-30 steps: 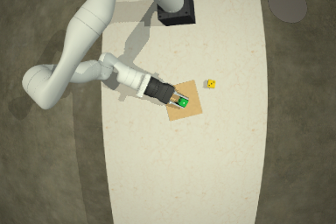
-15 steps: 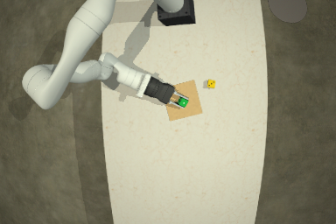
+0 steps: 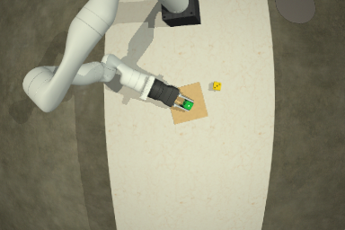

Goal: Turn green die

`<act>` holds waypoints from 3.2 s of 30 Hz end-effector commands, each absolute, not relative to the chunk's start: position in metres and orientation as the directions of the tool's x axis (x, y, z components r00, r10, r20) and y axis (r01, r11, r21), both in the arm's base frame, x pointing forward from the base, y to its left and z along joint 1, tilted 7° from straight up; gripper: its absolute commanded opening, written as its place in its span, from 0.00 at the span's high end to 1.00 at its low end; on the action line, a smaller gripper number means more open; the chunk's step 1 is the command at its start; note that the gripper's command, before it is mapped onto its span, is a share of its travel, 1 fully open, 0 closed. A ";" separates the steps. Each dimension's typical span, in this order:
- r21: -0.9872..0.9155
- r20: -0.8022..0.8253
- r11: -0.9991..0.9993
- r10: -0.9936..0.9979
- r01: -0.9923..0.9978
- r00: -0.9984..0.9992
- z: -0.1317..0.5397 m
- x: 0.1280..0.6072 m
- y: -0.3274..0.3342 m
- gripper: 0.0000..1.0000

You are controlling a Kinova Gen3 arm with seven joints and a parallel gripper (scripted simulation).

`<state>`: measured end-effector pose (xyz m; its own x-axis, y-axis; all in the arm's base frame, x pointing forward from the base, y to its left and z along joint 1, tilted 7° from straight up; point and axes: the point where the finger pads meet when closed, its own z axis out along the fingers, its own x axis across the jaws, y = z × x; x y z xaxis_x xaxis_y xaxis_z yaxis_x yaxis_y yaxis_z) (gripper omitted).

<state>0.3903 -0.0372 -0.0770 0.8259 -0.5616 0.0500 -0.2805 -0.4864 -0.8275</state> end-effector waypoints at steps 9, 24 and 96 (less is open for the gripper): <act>-0.831 0.058 -0.485 -0.563 -0.273 0.825 -0.076 0.393 -0.037 0.19; -0.831 0.058 -0.485 -0.563 -0.273 0.825 -0.076 0.393 -0.037 0.13; -0.831 0.058 -0.485 -0.563 -0.273 0.825 -0.009 0.368 -0.066 0.13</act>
<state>0.3657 -0.0653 -0.0260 0.8257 -0.5619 0.0488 -0.2799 -0.4834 -0.8295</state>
